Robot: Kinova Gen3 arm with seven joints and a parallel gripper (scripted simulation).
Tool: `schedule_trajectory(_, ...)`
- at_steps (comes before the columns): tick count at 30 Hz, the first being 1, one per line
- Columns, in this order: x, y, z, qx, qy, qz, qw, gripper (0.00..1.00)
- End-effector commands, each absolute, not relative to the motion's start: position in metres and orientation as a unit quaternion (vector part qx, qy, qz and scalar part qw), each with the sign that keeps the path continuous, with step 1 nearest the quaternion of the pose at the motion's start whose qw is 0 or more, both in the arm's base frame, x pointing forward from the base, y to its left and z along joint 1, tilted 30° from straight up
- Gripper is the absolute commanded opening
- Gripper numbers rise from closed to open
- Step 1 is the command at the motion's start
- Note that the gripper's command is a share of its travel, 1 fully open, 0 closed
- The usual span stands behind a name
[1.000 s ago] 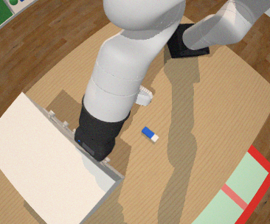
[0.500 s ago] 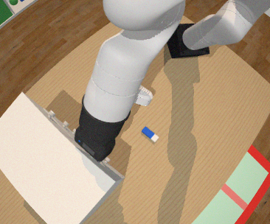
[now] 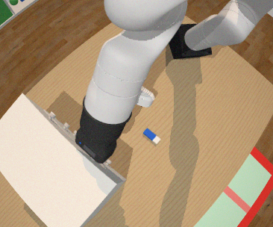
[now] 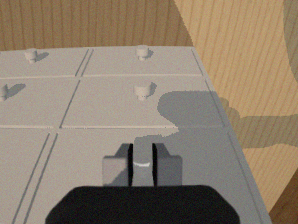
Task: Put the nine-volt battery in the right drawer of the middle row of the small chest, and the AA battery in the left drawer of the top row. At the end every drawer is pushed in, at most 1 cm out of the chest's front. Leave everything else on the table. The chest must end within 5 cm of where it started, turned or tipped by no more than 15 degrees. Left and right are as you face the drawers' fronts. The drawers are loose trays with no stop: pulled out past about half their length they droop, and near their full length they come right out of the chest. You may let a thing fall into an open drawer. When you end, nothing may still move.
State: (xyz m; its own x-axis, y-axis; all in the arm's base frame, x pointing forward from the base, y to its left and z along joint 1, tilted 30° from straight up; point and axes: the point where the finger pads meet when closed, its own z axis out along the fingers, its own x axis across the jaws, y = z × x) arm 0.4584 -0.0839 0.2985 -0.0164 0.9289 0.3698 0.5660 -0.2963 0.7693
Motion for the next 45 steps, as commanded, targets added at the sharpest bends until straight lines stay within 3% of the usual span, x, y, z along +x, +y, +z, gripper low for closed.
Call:
schedule_trajectory(1,0.458,-0.084,0.299,0.671,0.557,0.445,0.204,0.37)
schedule_trajectory(45,0.442,-0.082,0.293,0.671,0.557,0.445,0.204,0.37)
